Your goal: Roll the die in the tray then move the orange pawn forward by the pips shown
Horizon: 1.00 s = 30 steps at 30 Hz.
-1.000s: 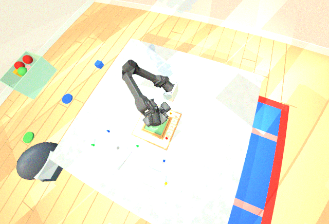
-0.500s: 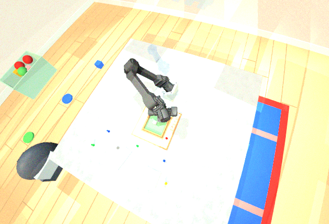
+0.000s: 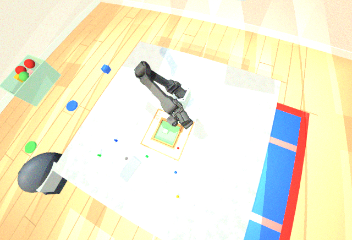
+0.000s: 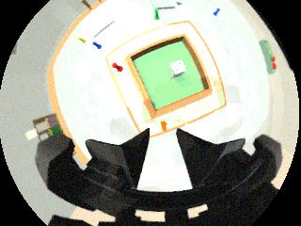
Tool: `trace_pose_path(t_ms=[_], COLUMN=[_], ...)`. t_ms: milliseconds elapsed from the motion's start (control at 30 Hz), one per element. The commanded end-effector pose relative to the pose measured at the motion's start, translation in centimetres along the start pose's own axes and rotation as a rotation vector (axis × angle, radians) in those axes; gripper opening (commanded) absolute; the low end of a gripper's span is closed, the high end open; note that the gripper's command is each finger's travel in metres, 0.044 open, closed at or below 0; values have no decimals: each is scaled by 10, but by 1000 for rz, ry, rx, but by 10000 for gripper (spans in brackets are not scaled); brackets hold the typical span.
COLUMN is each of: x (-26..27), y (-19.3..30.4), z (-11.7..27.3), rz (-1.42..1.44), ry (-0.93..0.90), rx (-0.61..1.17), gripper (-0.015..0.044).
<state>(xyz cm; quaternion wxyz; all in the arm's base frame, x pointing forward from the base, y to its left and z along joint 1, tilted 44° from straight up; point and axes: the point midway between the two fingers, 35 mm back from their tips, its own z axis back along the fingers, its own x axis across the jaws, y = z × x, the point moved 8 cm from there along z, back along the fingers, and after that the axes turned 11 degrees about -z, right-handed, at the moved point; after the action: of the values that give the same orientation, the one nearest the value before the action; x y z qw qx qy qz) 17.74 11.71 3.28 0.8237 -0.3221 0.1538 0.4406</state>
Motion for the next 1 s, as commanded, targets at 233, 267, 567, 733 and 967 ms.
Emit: trace_pose_path(t_ms=[233,267,567,733,967], x=[-6,-6,-7,-7,-7], y=[21,20,20,20,20], z=[-13,-13,-29,-36,-47], rz=[-297,-297,-297,-297,-297], ry=[41,41,41,41,41], rx=[-3,-3,-4,-4,-4], gripper=[200,200,200,200,200])
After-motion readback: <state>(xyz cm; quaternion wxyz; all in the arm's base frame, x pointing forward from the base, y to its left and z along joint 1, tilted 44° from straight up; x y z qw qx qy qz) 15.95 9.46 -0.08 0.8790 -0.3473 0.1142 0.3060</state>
